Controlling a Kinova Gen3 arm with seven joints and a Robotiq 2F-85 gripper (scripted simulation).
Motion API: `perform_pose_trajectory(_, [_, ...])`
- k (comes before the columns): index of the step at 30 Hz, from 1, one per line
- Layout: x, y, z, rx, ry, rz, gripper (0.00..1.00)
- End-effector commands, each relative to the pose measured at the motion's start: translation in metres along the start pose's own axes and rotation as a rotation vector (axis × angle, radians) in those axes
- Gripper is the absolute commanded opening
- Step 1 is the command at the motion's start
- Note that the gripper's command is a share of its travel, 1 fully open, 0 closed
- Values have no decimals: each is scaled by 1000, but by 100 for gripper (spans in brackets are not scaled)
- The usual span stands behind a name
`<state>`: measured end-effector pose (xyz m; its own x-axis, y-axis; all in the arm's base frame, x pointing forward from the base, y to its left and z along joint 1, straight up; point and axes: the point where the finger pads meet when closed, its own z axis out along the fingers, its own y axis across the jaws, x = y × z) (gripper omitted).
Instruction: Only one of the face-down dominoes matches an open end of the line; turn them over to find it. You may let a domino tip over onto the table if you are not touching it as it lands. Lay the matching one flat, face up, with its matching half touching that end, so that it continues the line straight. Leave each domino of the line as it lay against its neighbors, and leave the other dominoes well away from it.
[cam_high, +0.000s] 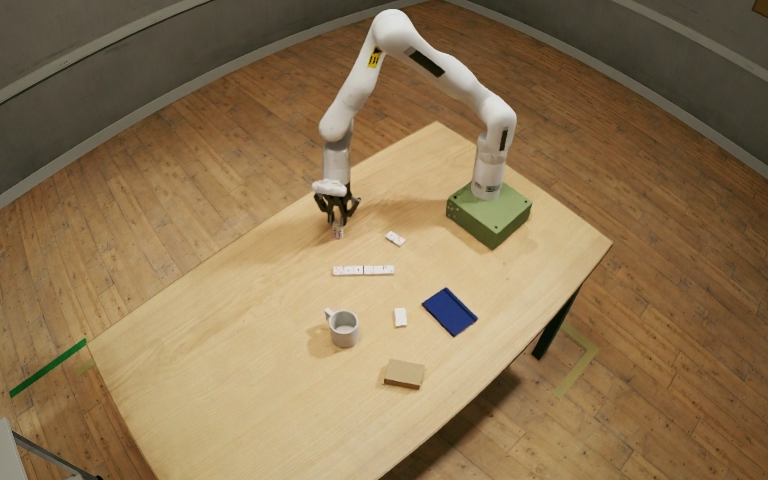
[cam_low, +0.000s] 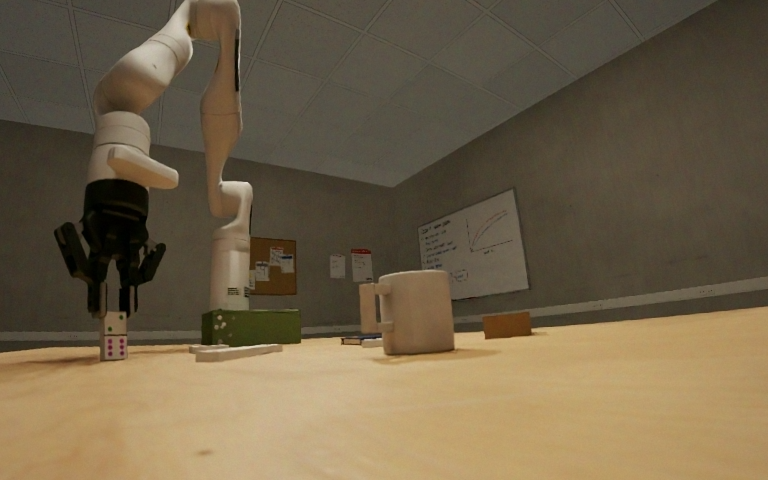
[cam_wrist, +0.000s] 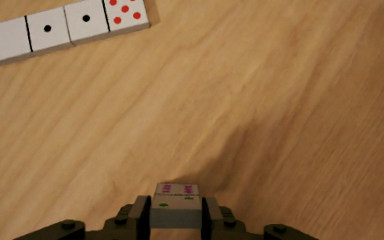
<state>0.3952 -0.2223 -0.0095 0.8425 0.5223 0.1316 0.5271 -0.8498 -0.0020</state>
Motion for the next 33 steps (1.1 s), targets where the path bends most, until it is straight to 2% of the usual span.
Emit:
perform_pose_trajectory(1, [0, 0, -1, -2, 9, 0, 35])
perform_pose_trajectory(19, [-2, 0, -1, -2, 44, 0, 35])
perform_pose_trajectory(33, [-16, 1, 0, -2, 48, 0, 35])
